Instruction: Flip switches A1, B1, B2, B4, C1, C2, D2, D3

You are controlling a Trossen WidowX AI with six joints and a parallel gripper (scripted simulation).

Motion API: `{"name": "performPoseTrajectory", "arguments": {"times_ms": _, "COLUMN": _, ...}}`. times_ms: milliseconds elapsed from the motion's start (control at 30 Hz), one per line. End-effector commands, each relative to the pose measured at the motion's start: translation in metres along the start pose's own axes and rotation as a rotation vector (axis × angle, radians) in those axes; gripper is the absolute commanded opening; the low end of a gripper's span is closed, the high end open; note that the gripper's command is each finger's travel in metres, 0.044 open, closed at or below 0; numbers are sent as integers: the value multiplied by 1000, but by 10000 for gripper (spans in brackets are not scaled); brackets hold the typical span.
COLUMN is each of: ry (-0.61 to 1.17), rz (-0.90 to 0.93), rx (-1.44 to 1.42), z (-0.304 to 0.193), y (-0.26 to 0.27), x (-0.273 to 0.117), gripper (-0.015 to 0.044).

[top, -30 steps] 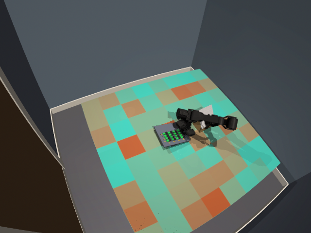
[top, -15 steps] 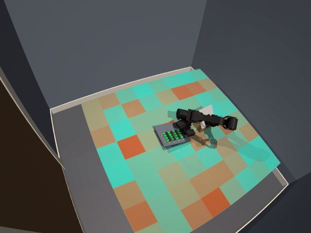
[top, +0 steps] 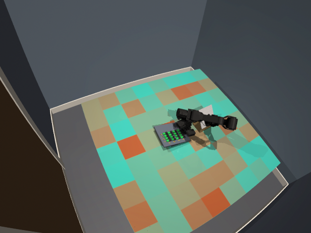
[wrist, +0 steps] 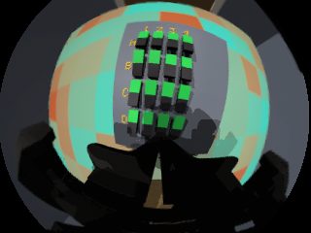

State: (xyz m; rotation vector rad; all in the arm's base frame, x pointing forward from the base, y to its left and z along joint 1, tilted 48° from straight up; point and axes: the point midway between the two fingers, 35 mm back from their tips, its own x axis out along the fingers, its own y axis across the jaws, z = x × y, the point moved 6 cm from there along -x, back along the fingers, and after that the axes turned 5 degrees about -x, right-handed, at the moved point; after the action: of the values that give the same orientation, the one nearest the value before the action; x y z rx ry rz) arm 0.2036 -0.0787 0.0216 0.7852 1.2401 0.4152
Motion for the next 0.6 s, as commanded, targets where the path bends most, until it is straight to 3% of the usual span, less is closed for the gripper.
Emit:
{"name": "performPoseTrajectory", "arguments": {"times_ms": 0, "ry": 1, "rz": -12, "rx": -6, "z": 5, "y": -3, "x": -28, "gripper": 0}}
{"name": "performPoseTrajectory", "arguments": {"times_ms": 100, "ry": 15, "rz": -4, "rx": -4, "z": 5, "y": -1, "x": -59, "gripper": 0}}
{"name": "performPoseTrajectory", "arguments": {"times_ms": 367, "ry": 16, "rz": -4, "rx": -3, "z": 7, "y": -1, "x": -62, "gripper": 0}}
{"name": "performPoseTrajectory", "arguments": {"times_ms": 567, "ry": 13, "rz": -4, "rx": -6, "z": 67, "y": 3, "x": -68, "gripper": 0}}
